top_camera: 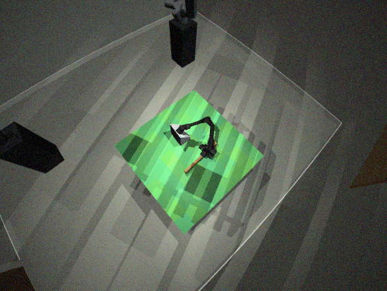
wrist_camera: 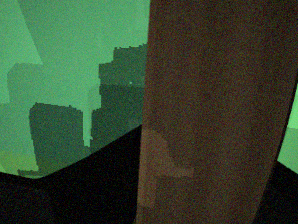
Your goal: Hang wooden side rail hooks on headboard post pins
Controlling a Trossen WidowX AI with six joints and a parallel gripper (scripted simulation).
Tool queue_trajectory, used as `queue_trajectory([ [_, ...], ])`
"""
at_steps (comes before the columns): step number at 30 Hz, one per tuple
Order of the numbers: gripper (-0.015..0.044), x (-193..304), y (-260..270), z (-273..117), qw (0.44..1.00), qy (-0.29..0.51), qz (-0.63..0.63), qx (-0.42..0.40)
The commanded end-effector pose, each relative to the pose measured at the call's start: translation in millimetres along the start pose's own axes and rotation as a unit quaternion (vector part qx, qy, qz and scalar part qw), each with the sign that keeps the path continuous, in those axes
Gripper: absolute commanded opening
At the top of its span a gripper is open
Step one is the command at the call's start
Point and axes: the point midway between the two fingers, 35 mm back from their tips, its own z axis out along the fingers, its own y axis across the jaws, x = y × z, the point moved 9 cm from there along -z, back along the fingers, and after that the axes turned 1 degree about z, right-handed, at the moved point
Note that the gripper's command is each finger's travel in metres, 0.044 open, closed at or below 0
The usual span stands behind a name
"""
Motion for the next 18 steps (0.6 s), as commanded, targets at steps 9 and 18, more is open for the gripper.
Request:
queue_trajectory([
  [9,0.0,-0.4,1.3,-0.2,1.0,0.002,-0.001,-0.005],
  [18,0.0,-0.4,1.3,1.2,1.0,0.002,-0.001,-0.005],
])
